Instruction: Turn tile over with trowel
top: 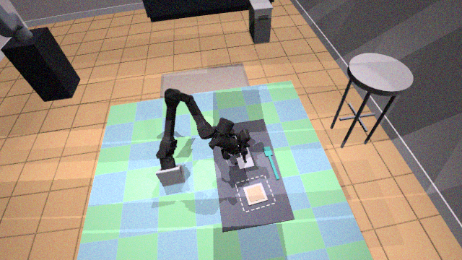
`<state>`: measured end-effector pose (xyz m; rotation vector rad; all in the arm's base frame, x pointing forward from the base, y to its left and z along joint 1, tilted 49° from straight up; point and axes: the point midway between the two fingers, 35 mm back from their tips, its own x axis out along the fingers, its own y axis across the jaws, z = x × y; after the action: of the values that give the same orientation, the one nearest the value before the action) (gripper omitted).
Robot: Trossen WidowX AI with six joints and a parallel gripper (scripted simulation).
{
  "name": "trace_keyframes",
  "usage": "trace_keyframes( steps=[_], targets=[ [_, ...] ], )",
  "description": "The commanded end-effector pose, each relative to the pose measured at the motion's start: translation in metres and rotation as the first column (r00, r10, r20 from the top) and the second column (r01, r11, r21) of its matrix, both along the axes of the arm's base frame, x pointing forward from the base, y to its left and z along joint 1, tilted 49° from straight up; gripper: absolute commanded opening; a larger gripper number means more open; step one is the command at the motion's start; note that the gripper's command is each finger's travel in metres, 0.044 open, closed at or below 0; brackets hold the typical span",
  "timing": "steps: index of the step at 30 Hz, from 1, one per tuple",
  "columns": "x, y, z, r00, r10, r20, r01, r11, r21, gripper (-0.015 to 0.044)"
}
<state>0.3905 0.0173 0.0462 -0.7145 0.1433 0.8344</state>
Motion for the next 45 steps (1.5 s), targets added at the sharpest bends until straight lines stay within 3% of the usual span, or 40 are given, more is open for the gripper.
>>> trace_keyframes(
  steps=[1, 16, 24, 33, 45],
  targets=[
    [0.012, 0.007, 0.002, 0.997, -0.029, -0.075, 0.030, 0.999, 0.020, 0.0000],
    [0.042, 0.058, 0.011, 0.844, -0.182, -0.504, 0.229, 0.973, 0.032, 0.0000],
    [0.043, 0.092, 0.029, 0.756, -0.243, -0.608, 0.292, 0.956, -0.019, 0.0000],
    [0.032, 0.120, 0.046, 0.569, -0.377, -0.731, 0.410, 0.900, -0.146, 0.0000],
    [0.000, 0.145, 0.081, 0.308, -0.577, -0.756, 0.530, 0.764, -0.368, 0.0000]
  ],
)
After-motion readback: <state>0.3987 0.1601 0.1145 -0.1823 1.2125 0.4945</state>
